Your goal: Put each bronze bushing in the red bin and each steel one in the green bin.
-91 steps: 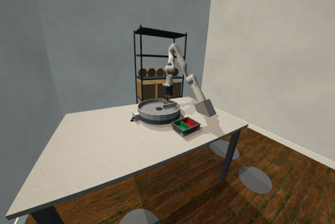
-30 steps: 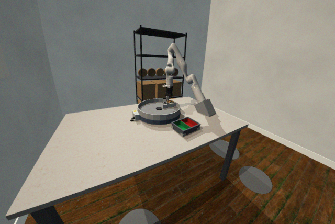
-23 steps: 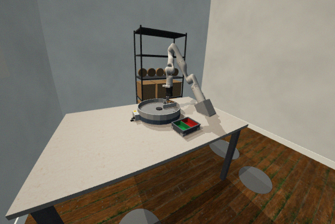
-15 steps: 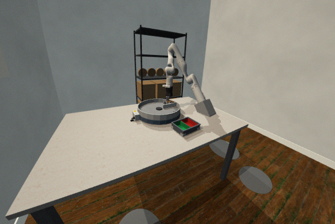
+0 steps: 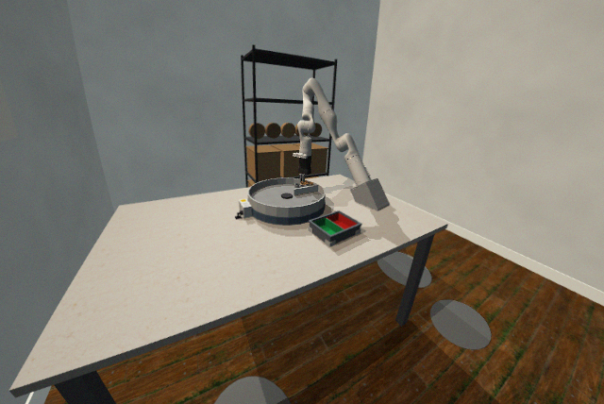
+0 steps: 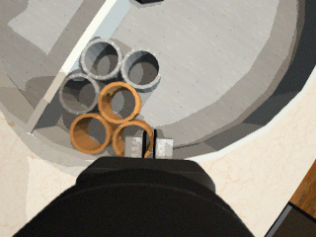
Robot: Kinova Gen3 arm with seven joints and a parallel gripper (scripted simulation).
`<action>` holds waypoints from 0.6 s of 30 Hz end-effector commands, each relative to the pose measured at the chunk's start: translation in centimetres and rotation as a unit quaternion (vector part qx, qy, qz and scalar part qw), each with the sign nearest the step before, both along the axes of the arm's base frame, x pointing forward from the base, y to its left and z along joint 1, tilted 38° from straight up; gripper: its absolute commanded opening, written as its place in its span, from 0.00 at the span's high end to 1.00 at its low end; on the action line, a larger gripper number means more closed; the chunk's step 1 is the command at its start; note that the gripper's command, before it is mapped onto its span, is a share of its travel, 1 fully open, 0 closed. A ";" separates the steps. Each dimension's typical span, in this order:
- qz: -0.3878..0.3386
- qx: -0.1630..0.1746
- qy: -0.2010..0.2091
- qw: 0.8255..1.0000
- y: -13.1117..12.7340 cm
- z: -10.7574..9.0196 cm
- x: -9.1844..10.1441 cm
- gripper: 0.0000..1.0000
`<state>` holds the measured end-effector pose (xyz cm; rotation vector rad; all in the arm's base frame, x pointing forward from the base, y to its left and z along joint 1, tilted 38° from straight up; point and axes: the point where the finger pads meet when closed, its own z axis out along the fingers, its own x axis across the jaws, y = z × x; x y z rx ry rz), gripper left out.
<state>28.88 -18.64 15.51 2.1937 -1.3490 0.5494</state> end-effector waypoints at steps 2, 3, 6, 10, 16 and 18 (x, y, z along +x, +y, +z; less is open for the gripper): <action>0.000 0.000 0.000 1.000 0.0 0.0 0.0 1.00; 0.000 0.000 0.000 1.000 0.0 0.0 0.0 1.00; 0.000 0.000 0.000 1.000 0.0 0.0 0.0 1.00; 0.000 0.000 0.000 1.000 0.0 0.0 0.0 1.00; 0.000 0.000 -0.001 1.000 0.2 0.2 0.0 1.00; 0.000 0.000 -0.001 1.000 0.2 0.3 0.0 1.00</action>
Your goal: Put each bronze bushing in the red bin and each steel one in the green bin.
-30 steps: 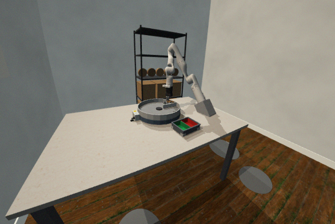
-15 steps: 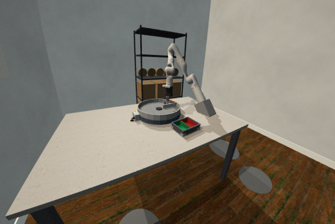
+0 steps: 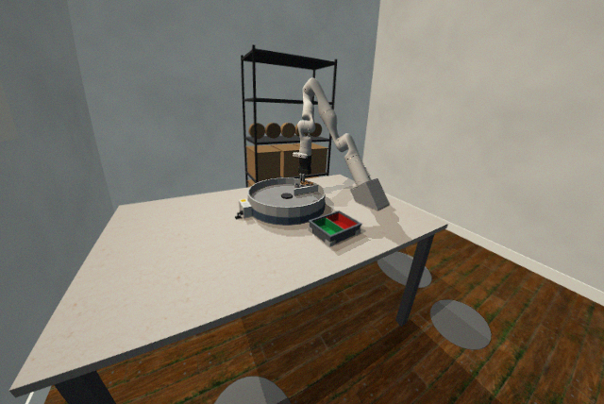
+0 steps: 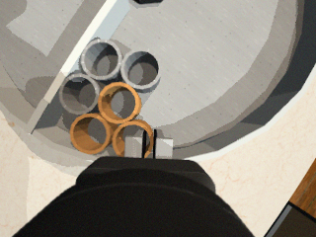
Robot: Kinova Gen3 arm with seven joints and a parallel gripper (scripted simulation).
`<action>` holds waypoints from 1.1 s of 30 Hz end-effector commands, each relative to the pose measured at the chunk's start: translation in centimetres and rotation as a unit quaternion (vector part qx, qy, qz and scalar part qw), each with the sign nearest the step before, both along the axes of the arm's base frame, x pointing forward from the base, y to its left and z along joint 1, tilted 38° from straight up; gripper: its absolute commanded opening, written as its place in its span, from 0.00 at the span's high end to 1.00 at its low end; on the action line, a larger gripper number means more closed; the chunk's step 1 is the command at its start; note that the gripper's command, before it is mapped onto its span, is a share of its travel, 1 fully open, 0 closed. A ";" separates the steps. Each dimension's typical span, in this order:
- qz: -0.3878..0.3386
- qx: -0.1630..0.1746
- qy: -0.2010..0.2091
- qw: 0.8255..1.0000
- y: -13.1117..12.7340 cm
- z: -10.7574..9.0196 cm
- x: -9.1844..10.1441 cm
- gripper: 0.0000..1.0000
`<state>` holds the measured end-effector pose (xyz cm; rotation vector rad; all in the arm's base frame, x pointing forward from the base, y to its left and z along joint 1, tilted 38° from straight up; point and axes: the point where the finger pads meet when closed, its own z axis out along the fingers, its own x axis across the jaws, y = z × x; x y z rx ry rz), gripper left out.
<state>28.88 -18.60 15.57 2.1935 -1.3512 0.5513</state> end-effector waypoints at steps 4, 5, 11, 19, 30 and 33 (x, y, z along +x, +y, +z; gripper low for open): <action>0.000 0.000 0.000 1.000 0.2 0.3 0.0 1.00; 0.000 0.000 -0.001 1.000 0.3 0.3 0.0 1.00; 0.000 0.000 -0.001 1.000 0.3 0.4 0.0 1.00; -0.001 0.000 -0.002 1.000 0.5 0.6 0.0 1.00; 0.000 0.000 -0.001 1.000 0.7 0.9 -0.1 1.00; 0.000 0.000 -0.001 1.000 0.7 0.9 -0.1 1.00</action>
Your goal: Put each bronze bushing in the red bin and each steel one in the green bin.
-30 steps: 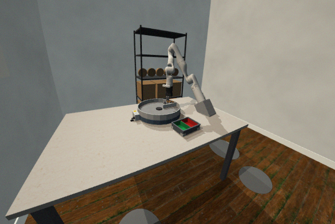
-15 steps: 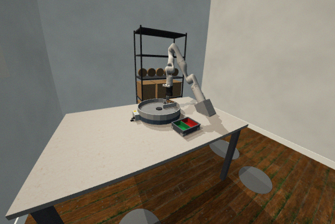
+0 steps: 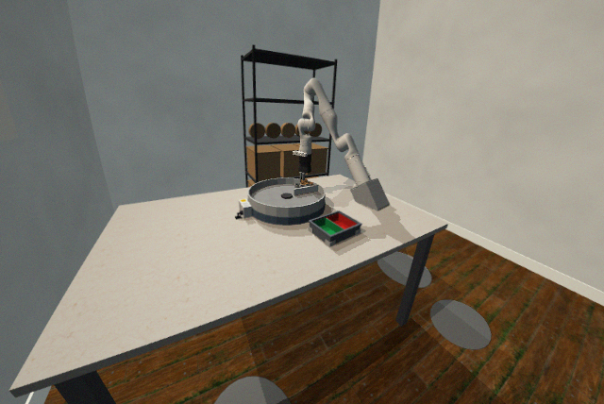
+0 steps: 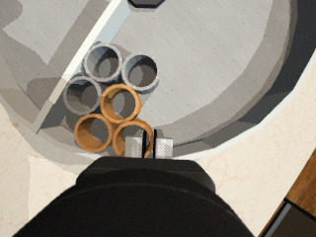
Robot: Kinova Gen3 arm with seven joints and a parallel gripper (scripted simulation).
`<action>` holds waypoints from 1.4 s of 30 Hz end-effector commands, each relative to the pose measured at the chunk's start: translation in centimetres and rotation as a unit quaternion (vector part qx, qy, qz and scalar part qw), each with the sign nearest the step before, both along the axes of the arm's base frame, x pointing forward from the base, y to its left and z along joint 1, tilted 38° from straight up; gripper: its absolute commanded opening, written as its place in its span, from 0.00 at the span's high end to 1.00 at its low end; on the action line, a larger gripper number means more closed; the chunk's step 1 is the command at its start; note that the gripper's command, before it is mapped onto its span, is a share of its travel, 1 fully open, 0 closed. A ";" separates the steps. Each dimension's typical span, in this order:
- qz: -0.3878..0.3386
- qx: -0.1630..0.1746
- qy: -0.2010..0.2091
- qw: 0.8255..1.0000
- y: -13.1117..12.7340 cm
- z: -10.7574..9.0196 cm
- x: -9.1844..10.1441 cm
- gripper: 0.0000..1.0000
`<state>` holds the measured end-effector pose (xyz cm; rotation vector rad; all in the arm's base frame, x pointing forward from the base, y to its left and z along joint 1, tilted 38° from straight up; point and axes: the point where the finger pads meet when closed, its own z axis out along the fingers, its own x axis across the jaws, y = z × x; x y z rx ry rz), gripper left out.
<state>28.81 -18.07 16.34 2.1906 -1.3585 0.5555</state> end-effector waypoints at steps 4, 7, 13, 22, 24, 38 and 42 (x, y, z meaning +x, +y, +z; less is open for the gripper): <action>0.001 0.000 0.000 1.000 0.2 0.3 0.0 1.00; 0.001 0.000 0.001 1.000 0.3 0.3 0.0 1.00; 0.002 0.000 0.001 1.000 0.4 0.5 0.0 1.00; 0.000 0.000 0.000 1.000 0.4 0.6 0.0 1.00; 0.001 0.000 0.000 1.000 0.5 0.7 0.0 1.00; 0.002 0.000 0.002 1.000 0.9 1.1 -0.1 1.00; 0.002 0.000 0.002 1.000 0.9 1.1 -0.1 1.00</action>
